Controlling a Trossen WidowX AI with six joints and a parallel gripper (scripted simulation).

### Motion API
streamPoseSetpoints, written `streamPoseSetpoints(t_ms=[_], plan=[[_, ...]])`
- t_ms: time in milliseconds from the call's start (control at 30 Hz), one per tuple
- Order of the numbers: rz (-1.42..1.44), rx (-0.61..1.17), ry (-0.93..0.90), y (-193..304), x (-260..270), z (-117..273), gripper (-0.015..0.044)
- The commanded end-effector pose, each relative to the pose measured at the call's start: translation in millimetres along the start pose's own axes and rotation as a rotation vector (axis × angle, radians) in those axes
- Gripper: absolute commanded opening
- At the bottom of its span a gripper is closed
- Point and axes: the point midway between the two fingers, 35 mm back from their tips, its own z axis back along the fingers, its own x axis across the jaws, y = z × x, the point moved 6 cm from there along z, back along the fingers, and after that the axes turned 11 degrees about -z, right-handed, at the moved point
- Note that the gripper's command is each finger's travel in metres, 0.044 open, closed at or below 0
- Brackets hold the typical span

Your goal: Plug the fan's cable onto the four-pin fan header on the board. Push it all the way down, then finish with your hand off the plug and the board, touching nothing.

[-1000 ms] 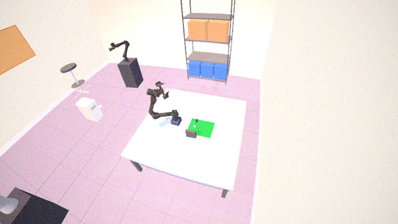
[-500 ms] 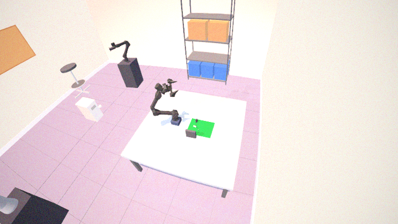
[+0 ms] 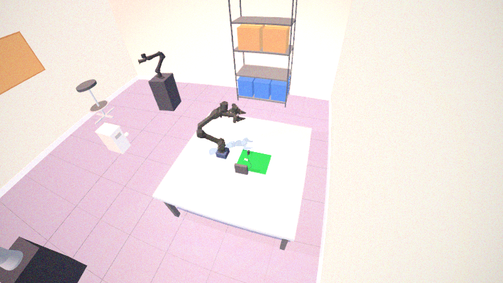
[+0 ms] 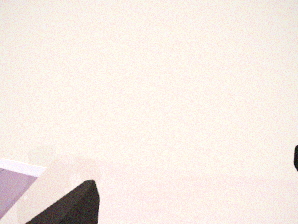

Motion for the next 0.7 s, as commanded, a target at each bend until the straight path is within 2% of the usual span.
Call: streamPoseSetpoints(t_ms=[0, 133, 300, 533, 667], plan=[[0.291, 0.27, -0.024, 42, 8, -49, 0.044], [0.55, 0.536, -0.11, 87, 9, -86, 0.044], [0.79, 0.831, -0.286, 140, 5, -114, 0.044], [1.003, 1.213, -0.703, 216, -8, -131, 0.044], [1.015, 1.251, -0.764, 224, -10, -131, 0.044]])
